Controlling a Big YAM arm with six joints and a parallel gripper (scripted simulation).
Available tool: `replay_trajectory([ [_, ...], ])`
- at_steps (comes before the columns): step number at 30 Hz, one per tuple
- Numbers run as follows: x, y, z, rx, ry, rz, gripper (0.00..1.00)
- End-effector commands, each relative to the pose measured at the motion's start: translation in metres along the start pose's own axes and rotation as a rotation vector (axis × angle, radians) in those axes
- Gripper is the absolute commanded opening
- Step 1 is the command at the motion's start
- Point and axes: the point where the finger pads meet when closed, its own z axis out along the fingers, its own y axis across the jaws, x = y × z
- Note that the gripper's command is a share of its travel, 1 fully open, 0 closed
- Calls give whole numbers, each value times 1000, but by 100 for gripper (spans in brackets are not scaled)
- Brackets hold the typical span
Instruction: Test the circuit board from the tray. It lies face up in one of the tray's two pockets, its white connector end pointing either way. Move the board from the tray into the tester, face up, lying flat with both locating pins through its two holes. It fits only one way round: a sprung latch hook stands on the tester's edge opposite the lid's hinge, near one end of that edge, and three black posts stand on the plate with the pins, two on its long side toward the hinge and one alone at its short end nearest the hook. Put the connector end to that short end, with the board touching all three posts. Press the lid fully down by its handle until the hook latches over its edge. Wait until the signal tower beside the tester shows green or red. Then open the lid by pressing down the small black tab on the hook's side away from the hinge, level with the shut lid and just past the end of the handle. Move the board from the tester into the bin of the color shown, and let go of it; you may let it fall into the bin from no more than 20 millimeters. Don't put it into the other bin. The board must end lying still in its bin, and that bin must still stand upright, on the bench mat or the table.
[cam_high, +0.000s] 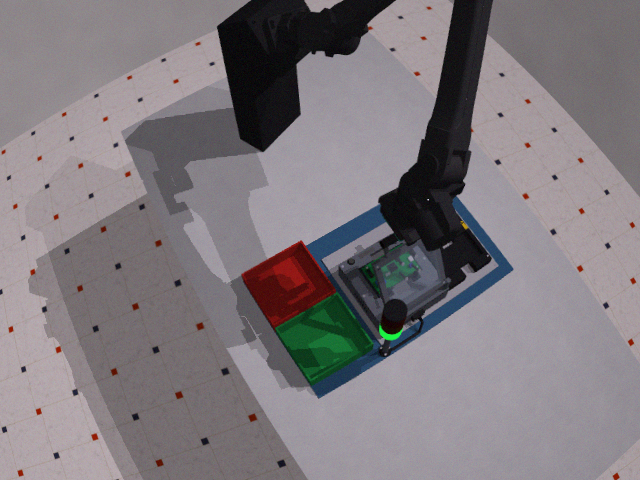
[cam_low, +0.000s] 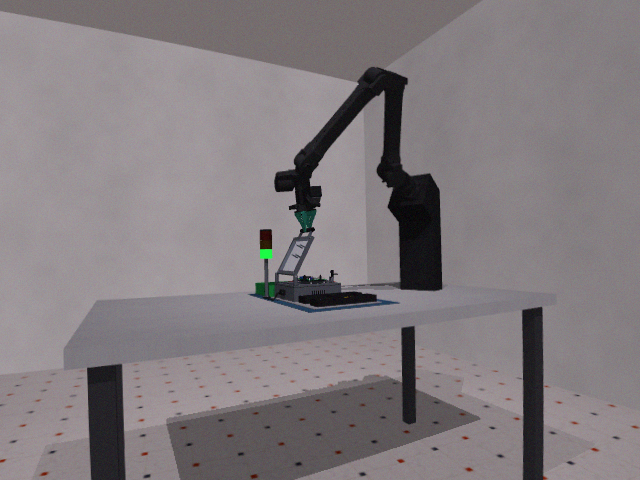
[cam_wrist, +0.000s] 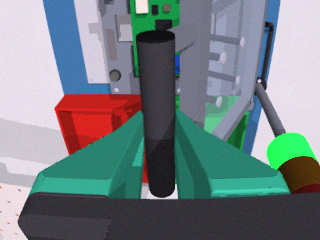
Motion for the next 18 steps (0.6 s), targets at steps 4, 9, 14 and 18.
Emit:
replay_trajectory([
  [4, 0, -72, -26, 132, 23, -44, 0],
  [9, -1, -74, -26, 131, 22, -45, 0],
  [14, -2, -74, -25, 130, 19, -47, 0],
  [18, -2, -74, -25, 130, 19, -47, 0],
])
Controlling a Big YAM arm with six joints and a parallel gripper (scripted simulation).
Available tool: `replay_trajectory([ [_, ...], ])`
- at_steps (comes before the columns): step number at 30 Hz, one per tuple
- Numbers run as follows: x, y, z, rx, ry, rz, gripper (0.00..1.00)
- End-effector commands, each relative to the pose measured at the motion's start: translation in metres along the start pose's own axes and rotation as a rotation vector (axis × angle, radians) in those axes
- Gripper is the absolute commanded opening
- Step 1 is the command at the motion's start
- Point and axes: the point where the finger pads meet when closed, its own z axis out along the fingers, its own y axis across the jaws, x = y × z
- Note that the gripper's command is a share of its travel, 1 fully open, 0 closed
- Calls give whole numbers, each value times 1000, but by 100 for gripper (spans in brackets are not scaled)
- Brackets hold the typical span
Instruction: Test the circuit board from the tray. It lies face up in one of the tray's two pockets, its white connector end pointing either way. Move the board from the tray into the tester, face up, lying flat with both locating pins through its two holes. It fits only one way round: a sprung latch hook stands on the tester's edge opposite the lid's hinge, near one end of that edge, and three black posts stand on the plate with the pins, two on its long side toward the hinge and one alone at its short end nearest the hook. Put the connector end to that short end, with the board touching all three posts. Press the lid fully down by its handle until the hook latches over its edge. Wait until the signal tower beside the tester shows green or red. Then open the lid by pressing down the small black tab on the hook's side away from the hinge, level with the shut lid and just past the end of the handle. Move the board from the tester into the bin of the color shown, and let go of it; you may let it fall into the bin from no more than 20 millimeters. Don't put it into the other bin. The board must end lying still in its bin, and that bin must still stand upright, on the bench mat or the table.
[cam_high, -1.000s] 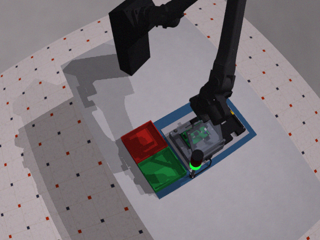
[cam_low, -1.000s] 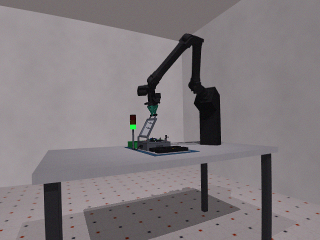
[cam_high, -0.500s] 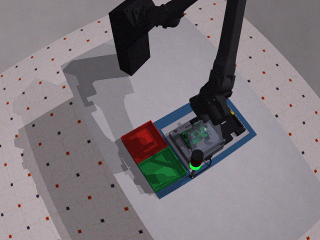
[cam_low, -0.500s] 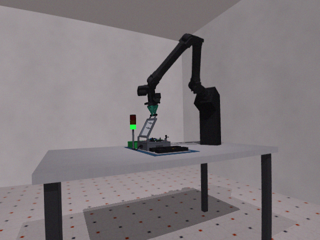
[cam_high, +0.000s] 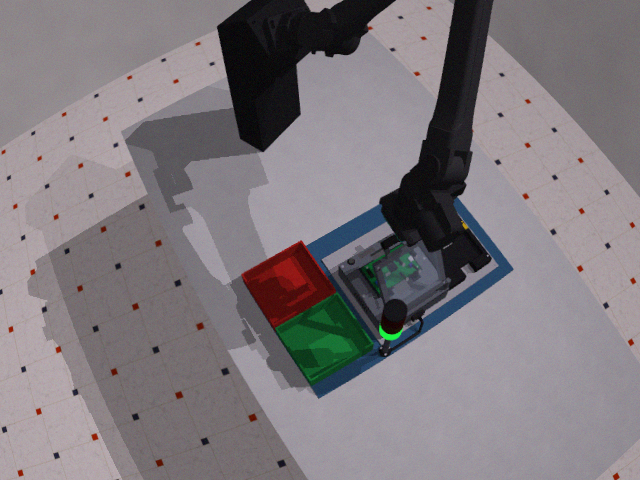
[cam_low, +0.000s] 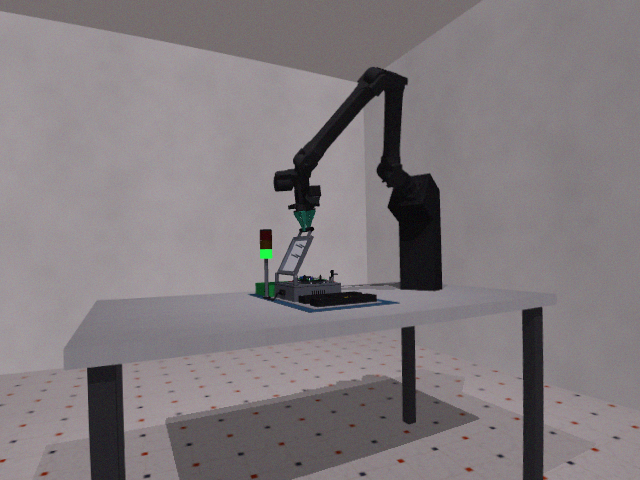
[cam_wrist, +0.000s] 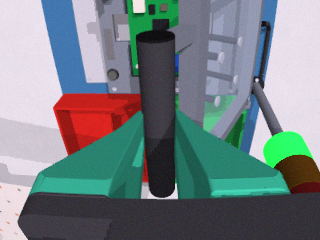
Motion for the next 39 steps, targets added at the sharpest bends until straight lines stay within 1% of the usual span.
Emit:
replay_trajectory([
  [1, -2, -71, -23, 129, 18, -47, 0],
  [39, -4, -74, -23, 128, 14, -50, 0],
])
